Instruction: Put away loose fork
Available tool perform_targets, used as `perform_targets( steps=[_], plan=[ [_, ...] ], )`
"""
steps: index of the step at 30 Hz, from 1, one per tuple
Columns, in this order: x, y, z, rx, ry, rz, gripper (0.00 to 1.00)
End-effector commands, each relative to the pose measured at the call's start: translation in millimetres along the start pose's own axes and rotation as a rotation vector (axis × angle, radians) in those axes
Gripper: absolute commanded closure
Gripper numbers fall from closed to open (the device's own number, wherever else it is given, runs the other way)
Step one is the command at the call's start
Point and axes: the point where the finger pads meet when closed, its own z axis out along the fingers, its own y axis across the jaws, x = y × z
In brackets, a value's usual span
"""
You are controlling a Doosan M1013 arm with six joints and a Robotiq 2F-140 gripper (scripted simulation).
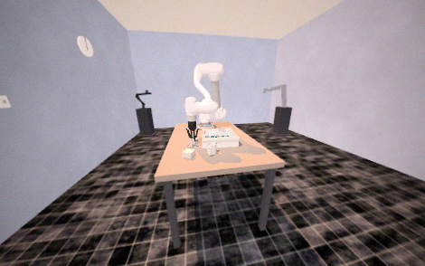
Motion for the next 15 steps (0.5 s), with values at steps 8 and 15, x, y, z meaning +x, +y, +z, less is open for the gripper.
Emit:
perform_targets(
  steps=[8,15],
  plan=[
    [0.0,0.0,-27.2,0.0,0.0,0.0,0.96],
    [0.0,0.0,-50.2,0.0,0.0,0.0,0.96]
  ],
)
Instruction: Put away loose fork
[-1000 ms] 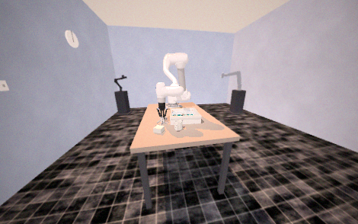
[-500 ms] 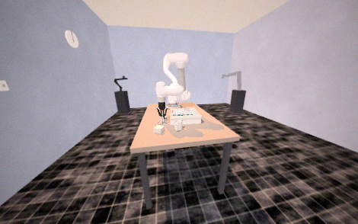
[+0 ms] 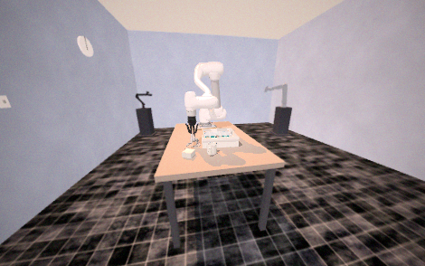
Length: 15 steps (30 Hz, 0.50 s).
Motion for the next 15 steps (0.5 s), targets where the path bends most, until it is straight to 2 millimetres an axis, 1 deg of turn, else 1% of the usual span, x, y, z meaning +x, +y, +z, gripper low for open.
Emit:
perform_targets(
  steps=[1,15],
  plan=[
    [0.0,0.0,-9.1,0.0,0.0,0.0,0.96],
    [0.0,0.0,-85.7,0.0,0.0,0.0,0.96]
  ],
)
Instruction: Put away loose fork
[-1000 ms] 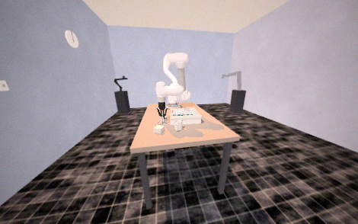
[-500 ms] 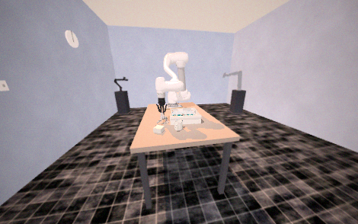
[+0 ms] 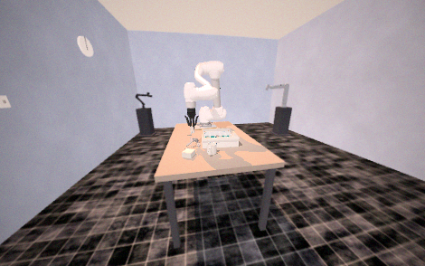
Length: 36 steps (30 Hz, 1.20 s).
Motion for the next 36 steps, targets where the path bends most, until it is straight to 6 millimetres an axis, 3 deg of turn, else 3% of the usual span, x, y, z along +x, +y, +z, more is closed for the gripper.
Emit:
perform_targets(
  steps=[1,14,36],
  plan=[
    [0.0,0.0,-12.1,0.0,0.0,0.0,0.96],
    [0.0,0.0,-47.5,0.0,0.0,0.0,0.96],
    [0.0,0.0,-51.1,0.0,0.0,0.0,0.96]
  ],
)
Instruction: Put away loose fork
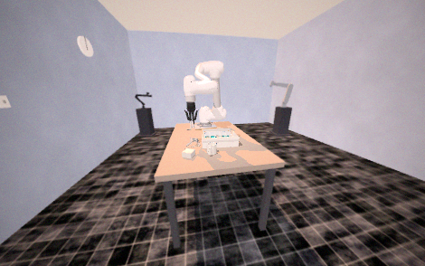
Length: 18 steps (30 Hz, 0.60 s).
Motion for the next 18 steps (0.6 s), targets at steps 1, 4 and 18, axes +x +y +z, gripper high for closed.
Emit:
perform_targets(
  steps=[1,4,18],
  plan=[
    [0.0,0.0,-0.1,0.0,0.0,0.0,0.96],
    [0.0,0.0,-0.1,0.0,0.0,0.0,0.96],
    [-58.5,-133.5,0.0,0.0,0.0,0.0,0.96]
  ],
)
